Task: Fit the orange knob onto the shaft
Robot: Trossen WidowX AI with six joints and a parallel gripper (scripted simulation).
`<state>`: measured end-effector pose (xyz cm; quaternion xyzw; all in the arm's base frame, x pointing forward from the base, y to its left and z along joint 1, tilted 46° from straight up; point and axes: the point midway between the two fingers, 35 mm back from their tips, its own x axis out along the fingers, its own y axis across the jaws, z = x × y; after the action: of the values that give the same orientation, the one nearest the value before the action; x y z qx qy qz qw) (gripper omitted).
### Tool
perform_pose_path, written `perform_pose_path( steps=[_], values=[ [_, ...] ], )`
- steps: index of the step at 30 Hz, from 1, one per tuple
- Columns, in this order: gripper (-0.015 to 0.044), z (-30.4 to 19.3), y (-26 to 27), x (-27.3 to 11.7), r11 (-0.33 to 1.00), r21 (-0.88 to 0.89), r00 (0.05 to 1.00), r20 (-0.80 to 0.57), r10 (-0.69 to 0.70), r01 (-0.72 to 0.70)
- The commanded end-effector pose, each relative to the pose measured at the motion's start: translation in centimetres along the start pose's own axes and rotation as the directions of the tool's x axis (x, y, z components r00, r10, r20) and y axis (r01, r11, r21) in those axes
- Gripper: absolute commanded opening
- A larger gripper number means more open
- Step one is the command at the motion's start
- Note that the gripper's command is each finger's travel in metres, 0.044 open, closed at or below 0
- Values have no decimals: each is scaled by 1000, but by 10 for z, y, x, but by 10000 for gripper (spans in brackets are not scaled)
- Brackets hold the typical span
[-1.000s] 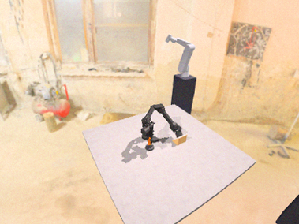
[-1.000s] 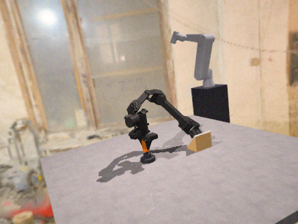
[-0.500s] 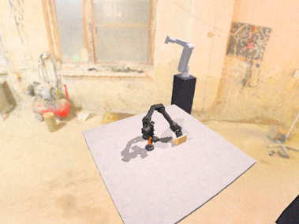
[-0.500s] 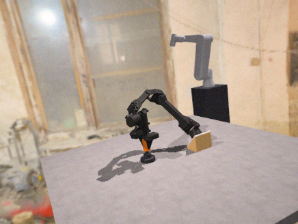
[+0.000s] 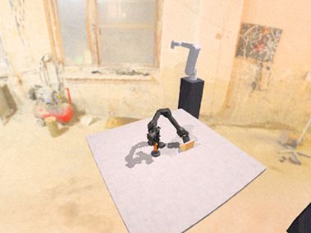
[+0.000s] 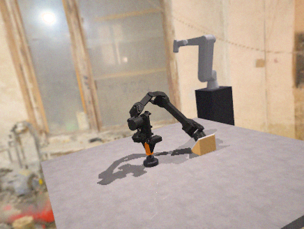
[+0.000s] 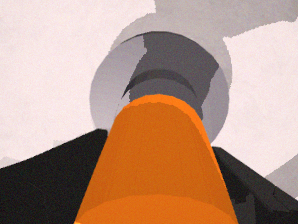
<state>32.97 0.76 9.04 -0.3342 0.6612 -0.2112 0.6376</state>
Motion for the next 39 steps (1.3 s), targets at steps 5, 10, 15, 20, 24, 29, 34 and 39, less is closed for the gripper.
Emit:
perform_pose_path(
  steps=[5,10,15,20,24,29,34,39],
  values=[
    [0,4,-3,-3,1000,3,1000,7,4,-4],
    [0,4,-3,-2,1000,3,1000,7,4,-4],
    [0,3,-3,-1,1000,3,1000,7,4,-4],
    [0,2,-2,0,1000,3,1000,7,4,-4],
    [0,1,-1,0,1000,3,1000,7,4,-4],
    [0,-2,0,0,1000,3,1000,7,4,-4],
    [0,-2,1,1,1000,3,1000,7,4,-4],
    [0,-1,0,2,1000,3,1000,7,4,-4]
  ],
)
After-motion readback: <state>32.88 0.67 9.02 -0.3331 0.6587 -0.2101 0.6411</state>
